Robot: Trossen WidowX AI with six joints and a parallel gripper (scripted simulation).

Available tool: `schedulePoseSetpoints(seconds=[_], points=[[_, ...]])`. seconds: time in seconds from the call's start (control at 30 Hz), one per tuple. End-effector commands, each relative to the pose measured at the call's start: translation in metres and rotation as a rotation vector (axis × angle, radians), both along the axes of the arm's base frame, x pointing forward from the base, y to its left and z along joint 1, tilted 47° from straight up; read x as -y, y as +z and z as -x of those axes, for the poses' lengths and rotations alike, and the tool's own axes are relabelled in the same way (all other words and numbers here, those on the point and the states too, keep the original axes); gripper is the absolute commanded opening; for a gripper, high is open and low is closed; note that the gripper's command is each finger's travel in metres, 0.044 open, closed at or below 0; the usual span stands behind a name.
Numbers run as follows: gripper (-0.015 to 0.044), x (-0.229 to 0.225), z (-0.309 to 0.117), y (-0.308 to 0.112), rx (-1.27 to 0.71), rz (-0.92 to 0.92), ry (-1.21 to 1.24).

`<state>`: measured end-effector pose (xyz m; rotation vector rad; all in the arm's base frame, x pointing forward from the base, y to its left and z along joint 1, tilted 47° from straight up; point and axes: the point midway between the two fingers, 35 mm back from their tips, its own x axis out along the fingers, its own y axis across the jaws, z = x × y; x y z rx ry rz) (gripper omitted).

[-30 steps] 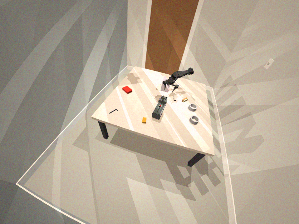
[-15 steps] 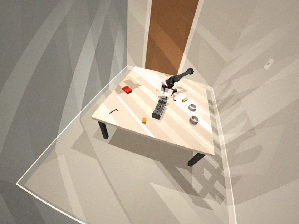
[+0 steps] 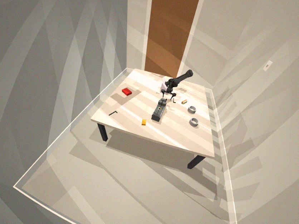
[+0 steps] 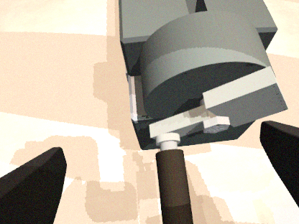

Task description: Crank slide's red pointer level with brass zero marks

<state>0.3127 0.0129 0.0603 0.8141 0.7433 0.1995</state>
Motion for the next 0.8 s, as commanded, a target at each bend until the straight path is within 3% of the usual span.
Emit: schedulePoseSetpoints(seconds=[0.0,0.77], points=[[0.044,-0.004,0.002,-0.009,-0.02,-0.003,-0.006],[0.044,-0.031,0.001,-0.035,-0.02,-0.004,-0.006]])
